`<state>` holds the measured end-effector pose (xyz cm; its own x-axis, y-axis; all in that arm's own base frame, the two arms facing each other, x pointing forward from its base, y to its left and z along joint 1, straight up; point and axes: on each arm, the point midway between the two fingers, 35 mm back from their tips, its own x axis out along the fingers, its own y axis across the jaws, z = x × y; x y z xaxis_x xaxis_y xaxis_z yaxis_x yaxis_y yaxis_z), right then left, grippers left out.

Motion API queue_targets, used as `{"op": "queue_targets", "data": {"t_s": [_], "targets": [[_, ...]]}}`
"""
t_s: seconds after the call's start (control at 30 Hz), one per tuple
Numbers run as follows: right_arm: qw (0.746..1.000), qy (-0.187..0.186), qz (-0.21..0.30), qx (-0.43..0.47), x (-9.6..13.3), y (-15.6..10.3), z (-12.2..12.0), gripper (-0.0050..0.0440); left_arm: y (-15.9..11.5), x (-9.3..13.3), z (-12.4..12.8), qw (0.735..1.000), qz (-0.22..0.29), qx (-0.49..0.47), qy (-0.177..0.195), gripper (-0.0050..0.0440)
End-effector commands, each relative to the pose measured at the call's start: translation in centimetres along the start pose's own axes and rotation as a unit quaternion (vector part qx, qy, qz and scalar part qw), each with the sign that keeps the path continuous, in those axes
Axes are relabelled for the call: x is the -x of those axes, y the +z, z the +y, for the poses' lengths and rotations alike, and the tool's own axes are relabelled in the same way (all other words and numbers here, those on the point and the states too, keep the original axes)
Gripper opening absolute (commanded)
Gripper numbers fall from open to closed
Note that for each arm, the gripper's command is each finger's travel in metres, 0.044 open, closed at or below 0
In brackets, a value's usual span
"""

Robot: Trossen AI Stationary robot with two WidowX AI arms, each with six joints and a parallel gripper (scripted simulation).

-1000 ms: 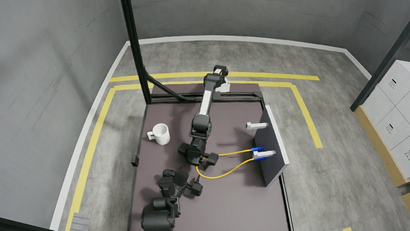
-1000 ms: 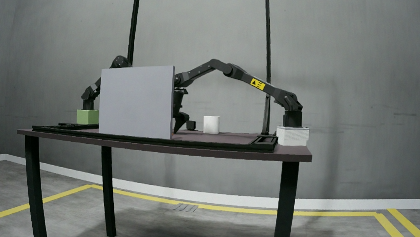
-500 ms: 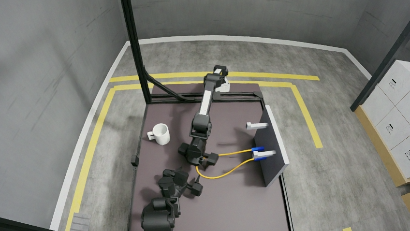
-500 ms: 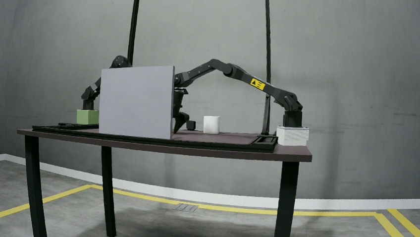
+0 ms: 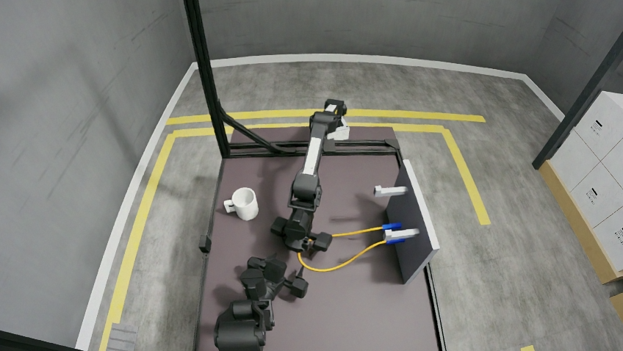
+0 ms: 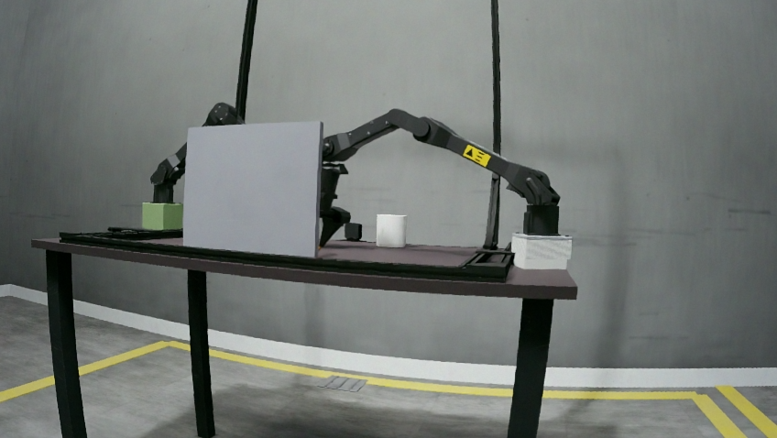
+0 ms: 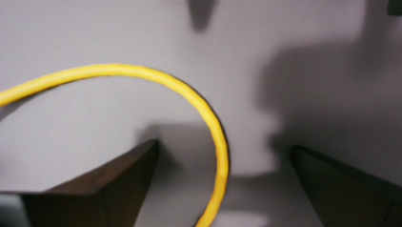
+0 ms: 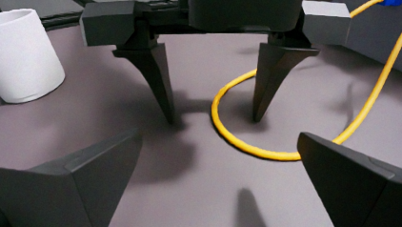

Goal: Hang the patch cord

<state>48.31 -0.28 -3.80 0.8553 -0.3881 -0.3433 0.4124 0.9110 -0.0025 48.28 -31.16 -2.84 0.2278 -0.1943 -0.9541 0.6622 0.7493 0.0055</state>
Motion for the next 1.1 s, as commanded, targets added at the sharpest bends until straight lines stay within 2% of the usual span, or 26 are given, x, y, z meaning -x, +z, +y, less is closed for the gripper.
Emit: {"op": "queue_targets", "data": {"t_s": [0.0,0.33,0.4,0.47,1.07], "targets": [[1.000,0.002,-0.010,-0.007,-0.01,1.05,0.28,0.0440,0.65,0.63,0.15,1.000,-0.010,-0.001,0.003,0.0296],[1.000,0.002,-0.010,-0.007,-0.01,1.05,0.28,0.0440,0.65,0.63,0.15,1.000,-0.010,-0.001,0.003,0.0056],[1.000,0.002,-0.010,-0.007,-0.01,1.05,0.28,0.0440,0.65,0.63,0.15,1.000,-0.010,-0.001,0.003,0.0056],[1.000,0.002,-0.010,-0.007,-0.01,1.05,0.28,0.0440,0.65,0.63,0.15,1.000,-0.010,-0.001,0.003,0.0020],[1.000,0.002,-0.010,-0.007,-0.01,1.05,0.28,0.0440,0.55,0.41,0.15,1.000,-0.008,-0.001,0.003,0.0020]]}}
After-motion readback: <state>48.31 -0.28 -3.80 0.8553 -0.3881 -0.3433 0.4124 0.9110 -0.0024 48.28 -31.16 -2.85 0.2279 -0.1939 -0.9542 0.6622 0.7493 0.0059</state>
